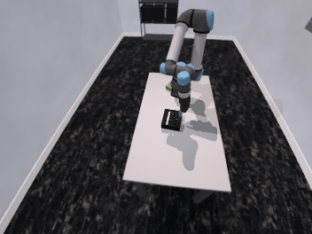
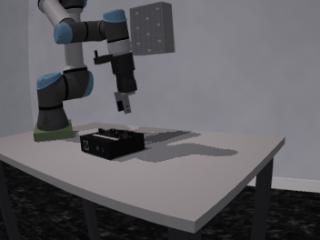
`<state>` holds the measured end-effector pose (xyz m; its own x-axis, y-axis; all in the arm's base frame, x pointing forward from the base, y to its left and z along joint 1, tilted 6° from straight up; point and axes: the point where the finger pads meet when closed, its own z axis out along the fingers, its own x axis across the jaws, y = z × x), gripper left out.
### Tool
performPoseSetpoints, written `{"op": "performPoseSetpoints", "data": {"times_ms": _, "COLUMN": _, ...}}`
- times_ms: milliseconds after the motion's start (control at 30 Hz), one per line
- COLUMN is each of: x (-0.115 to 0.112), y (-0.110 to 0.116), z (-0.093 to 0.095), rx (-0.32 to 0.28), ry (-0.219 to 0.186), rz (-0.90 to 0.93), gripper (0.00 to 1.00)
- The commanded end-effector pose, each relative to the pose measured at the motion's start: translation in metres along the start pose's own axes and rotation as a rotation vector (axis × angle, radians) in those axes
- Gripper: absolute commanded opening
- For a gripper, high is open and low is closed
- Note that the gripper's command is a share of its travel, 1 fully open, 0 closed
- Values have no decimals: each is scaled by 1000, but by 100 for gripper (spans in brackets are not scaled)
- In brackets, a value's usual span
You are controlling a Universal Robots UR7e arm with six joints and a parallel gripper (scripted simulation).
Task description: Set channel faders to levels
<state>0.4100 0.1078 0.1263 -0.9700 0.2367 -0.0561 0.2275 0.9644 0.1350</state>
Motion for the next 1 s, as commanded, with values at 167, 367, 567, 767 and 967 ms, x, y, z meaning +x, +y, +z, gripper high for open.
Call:
{"op": "performPoseSetpoints", "data": {"times_ms": 167, "x": -8, "y": -24, "z": -26, "rx": 57, "ry": -37, "rz": 451, "gripper": 100}}
{"op": "performPoseSetpoints", "data": {"times_ms": 367, "x": -11, "y": -33, "z": -38, "rx": 75, "ry": -58, "rz": 642, "gripper": 100}}
{"op": "performPoseSetpoints", "data": {"times_ms": 567, "x": -14, "y": -44, "z": -52, "rx": 95, "ry": -92, "rz": 889, "gripper": 100}}
{"op": "performPoseSetpoints", "data": {"times_ms": 767, "x": -17, "y": -51, "z": -62, "rx": 106, "ry": -118, "rz": 1056, "gripper": 100}}
{"op": "performPoseSetpoints", "data": {"times_ms": 967, "x": -18, "y": -53, "z": -66, "rx": 109, "ry": -128, "rz": 1114, "gripper": 100}}
